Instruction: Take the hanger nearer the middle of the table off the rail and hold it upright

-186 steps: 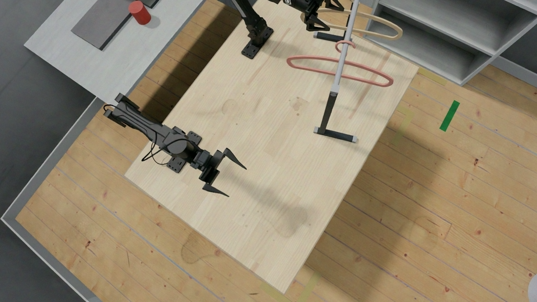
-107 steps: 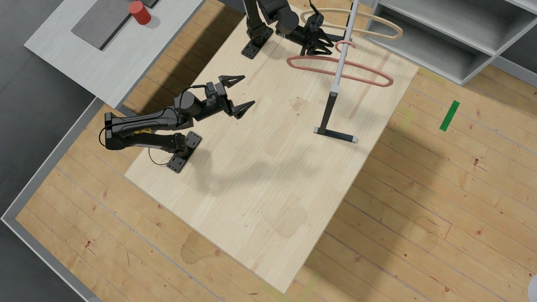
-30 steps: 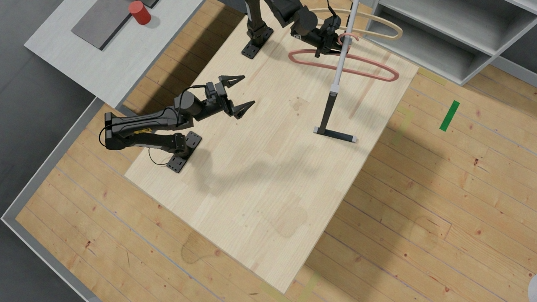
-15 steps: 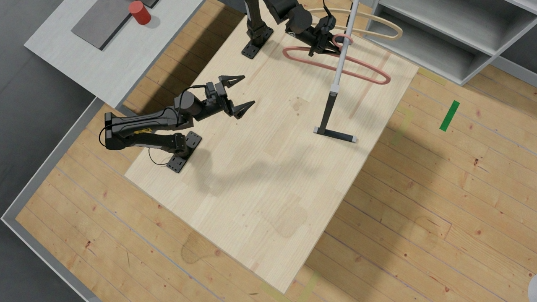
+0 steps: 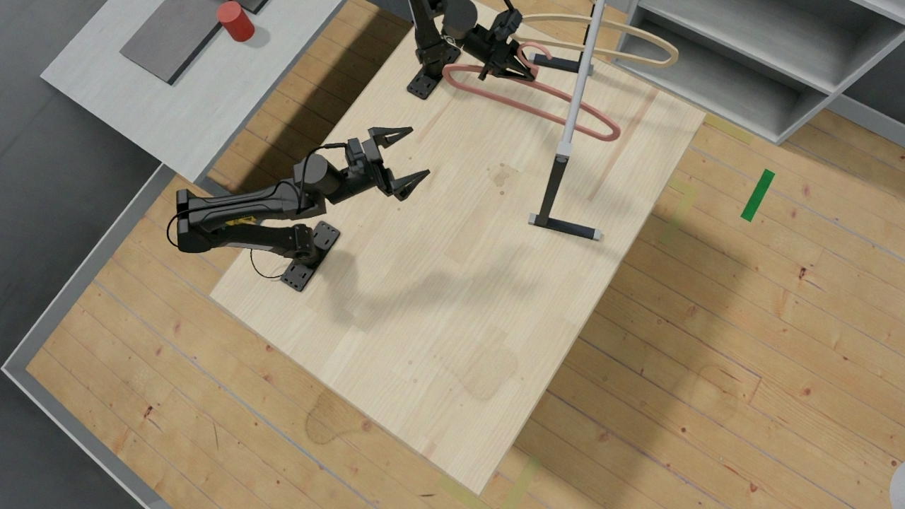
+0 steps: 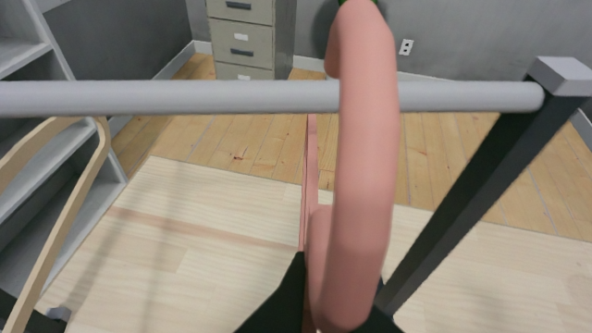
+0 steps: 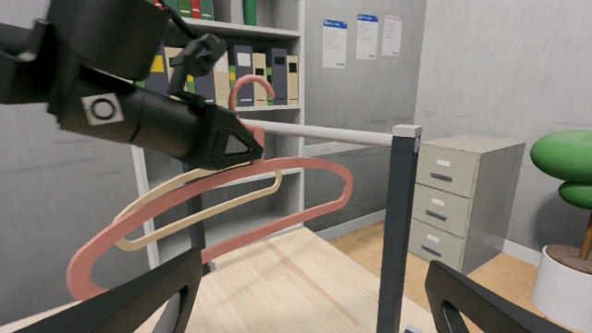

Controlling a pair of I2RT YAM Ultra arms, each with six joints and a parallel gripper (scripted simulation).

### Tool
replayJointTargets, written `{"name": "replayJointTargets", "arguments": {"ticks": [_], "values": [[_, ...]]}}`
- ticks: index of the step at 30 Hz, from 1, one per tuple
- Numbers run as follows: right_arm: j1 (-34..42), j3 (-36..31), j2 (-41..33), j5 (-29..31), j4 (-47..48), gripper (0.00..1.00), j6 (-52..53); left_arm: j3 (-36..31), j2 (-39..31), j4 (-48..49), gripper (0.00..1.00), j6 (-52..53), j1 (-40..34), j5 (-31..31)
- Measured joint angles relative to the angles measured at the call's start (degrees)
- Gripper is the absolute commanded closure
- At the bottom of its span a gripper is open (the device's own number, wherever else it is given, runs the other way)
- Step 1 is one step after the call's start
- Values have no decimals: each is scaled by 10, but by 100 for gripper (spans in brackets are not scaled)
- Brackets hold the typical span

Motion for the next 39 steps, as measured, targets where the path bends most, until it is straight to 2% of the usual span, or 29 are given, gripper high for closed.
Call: {"name": "replayJointTargets", "arguments": {"ticks": [17, 29, 39], "values": [[0, 0, 0, 0, 0, 0, 0, -8, -38, -97, 100, -103, -122, -124], [0, 0, 0, -6, -2, 0, 0, -8, -37, -136, 100, -154, -128, -174], [-24, 21, -6, -65, -97, 0, -6, -8, -33, -144, 100, -161, -128, -177]]}}
